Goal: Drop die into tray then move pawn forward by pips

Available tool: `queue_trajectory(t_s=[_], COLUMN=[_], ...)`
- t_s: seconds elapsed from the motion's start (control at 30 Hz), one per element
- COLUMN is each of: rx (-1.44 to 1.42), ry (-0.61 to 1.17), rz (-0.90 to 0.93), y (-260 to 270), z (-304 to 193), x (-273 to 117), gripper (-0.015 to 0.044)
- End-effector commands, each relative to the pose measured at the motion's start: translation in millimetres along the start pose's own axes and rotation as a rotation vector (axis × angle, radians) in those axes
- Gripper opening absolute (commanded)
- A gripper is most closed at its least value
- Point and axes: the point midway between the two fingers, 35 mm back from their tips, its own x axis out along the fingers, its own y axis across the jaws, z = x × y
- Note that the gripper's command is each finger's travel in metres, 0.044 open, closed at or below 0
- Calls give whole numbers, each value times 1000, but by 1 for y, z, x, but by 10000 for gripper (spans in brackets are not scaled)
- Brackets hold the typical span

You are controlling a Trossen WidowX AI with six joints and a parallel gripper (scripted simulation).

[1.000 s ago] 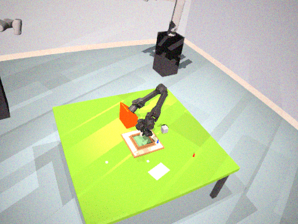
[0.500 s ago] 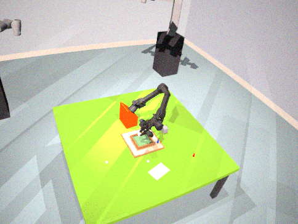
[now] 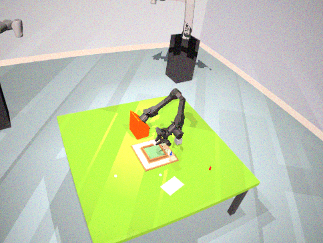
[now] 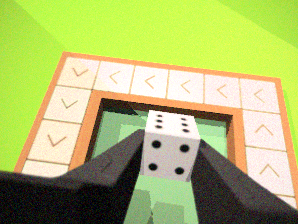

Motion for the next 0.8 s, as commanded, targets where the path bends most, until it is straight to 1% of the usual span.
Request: queue_trajectory(t_s=[0.0,0.6,0.77], rx=[6,0,0], ry=[-8,-4,-4], rz=[-7,-7,-7], y=[-2,-2,-2], z=[1,1,1], x=[-8,-7,-7], gripper=[0,0,131])
